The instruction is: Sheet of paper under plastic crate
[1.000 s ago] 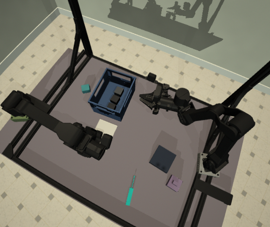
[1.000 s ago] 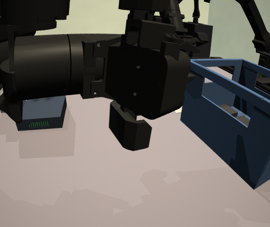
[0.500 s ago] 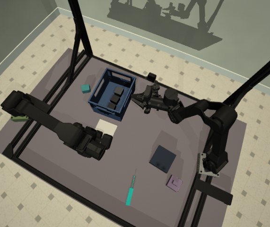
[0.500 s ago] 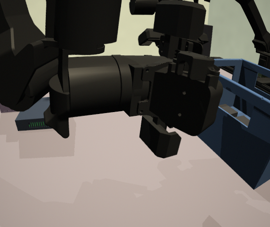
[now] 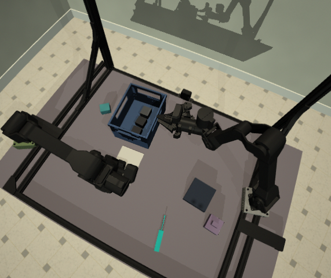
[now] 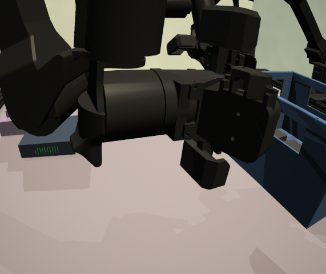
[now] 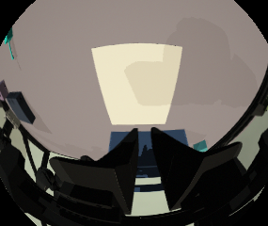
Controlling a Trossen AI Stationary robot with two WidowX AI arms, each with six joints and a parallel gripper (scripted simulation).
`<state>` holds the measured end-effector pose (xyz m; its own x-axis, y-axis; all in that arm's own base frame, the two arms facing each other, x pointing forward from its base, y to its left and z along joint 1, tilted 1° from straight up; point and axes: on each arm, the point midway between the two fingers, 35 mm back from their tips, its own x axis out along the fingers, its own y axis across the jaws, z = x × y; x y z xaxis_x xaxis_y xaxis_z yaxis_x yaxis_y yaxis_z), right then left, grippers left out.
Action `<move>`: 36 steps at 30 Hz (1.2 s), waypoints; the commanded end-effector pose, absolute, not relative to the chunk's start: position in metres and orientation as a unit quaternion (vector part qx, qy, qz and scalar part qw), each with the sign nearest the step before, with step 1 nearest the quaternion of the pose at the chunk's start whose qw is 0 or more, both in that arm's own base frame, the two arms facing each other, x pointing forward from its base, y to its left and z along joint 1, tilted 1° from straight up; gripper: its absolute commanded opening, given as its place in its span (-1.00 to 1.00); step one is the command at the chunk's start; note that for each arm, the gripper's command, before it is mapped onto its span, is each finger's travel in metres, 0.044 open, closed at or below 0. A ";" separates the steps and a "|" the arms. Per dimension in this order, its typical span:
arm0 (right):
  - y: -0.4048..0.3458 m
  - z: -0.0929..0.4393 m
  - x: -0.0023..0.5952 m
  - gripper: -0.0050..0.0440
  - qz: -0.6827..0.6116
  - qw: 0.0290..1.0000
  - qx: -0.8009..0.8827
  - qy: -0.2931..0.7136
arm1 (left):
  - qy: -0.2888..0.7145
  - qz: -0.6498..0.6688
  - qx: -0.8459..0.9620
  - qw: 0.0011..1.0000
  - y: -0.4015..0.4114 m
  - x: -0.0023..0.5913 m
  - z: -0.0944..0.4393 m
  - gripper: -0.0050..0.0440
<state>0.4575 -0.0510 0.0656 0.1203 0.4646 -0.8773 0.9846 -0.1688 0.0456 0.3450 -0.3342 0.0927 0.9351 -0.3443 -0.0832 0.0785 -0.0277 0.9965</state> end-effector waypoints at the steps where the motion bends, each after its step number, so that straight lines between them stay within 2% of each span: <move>1: -0.051 0.065 0.458 -0.55 -0.378 0.341 0.666 0.545 | -0.094 -0.157 0.704 0.686 -0.337 0.351 0.088 -0.18; 35: -0.051 0.065 0.458 -0.55 -0.378 0.341 0.666 0.545 | -0.094 -0.157 0.704 0.686 -0.350 0.379 0.088 -0.18; 36: -0.051 0.065 0.458 -0.55 -0.378 0.341 0.666 0.545 | -0.094 -0.153 0.701 0.690 -0.349 0.379 0.092 -0.28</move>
